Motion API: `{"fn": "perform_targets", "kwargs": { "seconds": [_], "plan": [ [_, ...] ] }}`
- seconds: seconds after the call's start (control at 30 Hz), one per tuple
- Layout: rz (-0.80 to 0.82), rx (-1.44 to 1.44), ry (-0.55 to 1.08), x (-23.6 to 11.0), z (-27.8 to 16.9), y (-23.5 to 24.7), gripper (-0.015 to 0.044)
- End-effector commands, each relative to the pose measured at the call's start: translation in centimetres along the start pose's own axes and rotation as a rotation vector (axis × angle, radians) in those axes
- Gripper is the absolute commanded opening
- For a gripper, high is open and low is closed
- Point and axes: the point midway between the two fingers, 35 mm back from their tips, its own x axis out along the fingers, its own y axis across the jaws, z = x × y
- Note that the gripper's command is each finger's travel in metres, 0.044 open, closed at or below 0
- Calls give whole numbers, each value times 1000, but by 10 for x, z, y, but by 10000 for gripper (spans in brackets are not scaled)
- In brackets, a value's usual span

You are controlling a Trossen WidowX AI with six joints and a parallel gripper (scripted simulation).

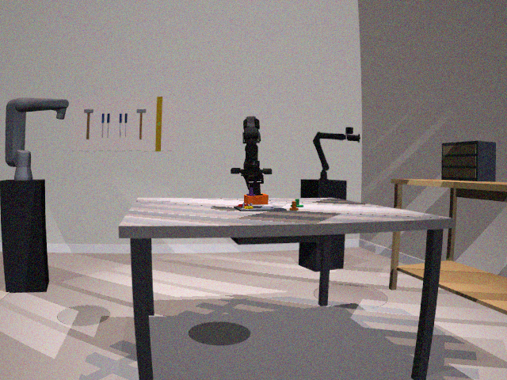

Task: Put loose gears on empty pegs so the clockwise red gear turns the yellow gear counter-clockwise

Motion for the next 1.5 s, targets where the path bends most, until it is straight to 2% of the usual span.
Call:
{"fn": "perform_targets", "kwargs": {
  "seconds": [0.0,0.77,1.17,1.47],
  "plan": [
    [3,-6,4,0,-1,0,0],
    [3,-24,4,1,-1,0,0],
    [3,-226,4,18,-1,0,0],
    [3,-158,4,29,-1,0,0]
  ]
}}
